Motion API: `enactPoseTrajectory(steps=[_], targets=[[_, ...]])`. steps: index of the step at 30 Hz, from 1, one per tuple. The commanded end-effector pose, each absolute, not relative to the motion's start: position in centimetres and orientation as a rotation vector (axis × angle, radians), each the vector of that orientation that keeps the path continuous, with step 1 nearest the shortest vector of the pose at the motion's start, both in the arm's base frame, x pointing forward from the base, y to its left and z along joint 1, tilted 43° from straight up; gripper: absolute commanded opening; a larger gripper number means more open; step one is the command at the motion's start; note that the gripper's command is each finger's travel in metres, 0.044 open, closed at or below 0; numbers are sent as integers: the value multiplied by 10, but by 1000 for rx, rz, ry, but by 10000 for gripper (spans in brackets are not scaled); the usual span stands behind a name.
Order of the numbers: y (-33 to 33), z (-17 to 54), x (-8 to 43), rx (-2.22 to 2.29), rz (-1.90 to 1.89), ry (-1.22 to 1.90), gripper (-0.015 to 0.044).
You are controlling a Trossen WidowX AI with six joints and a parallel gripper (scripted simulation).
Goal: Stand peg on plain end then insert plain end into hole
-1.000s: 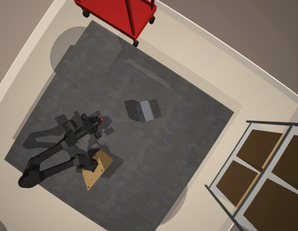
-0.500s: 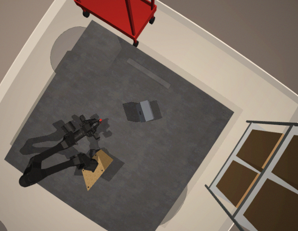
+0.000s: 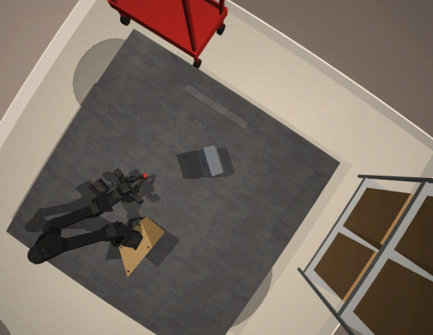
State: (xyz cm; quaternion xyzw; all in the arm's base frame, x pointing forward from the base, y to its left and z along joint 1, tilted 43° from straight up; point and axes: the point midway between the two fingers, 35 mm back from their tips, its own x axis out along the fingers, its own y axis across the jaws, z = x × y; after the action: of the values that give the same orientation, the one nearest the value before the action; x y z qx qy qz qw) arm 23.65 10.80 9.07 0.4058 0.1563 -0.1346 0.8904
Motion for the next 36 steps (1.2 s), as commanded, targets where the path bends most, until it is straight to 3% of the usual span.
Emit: enactPoseTrajectory(steps=[1,36], targets=[[109,91,235,841,-293,294,49],[118,87,223,802,-359,149,49]])
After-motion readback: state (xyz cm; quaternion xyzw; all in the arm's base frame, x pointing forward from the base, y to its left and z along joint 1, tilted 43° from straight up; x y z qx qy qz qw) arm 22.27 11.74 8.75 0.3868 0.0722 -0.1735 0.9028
